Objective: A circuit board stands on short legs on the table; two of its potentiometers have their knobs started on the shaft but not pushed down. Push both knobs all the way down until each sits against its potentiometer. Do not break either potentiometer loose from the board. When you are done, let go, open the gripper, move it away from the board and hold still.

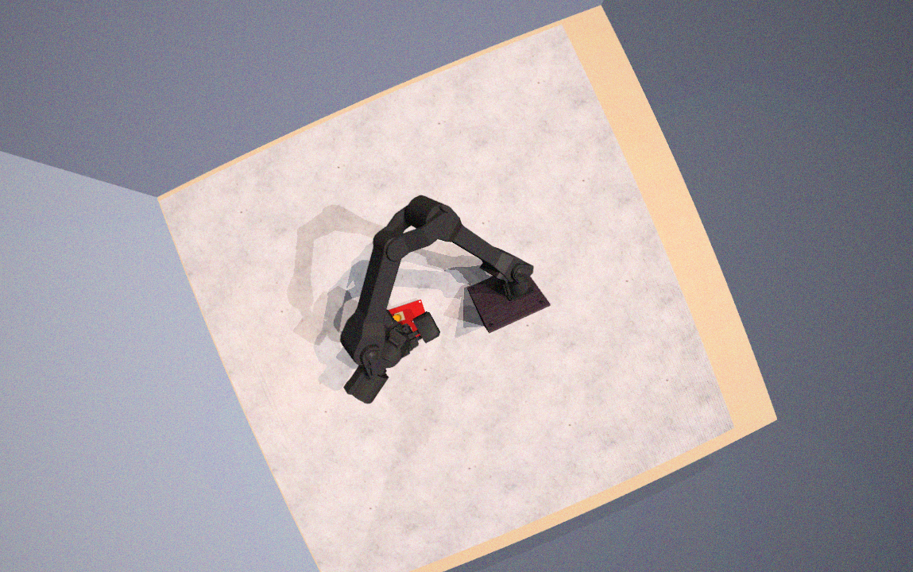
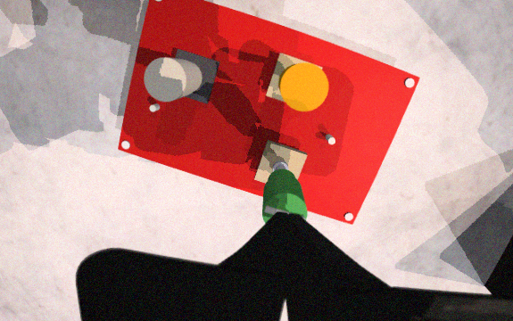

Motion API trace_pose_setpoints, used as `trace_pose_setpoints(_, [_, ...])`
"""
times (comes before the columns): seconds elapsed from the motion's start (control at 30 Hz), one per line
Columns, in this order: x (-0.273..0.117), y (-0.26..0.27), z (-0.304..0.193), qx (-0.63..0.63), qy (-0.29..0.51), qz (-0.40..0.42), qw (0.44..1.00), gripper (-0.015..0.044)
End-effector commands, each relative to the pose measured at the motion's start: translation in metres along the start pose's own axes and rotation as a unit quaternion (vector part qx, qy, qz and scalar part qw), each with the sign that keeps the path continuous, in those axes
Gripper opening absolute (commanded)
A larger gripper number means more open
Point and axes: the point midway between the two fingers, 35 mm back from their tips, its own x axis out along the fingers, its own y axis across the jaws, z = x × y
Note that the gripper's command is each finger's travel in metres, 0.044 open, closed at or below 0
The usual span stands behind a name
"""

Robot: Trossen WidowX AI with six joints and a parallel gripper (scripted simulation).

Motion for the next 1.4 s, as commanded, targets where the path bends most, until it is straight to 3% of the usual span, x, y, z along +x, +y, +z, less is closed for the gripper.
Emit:
trace_pose_setpoints(0.0, [0.0018,-0.0001,0.0007,-0.002,-0.003,0.002,1.0,0.0])
trace_pose_setpoints(1.37, [0.0063,-0.0001,0.0008,-0.002,-0.003,0.002,1.0,0.0])
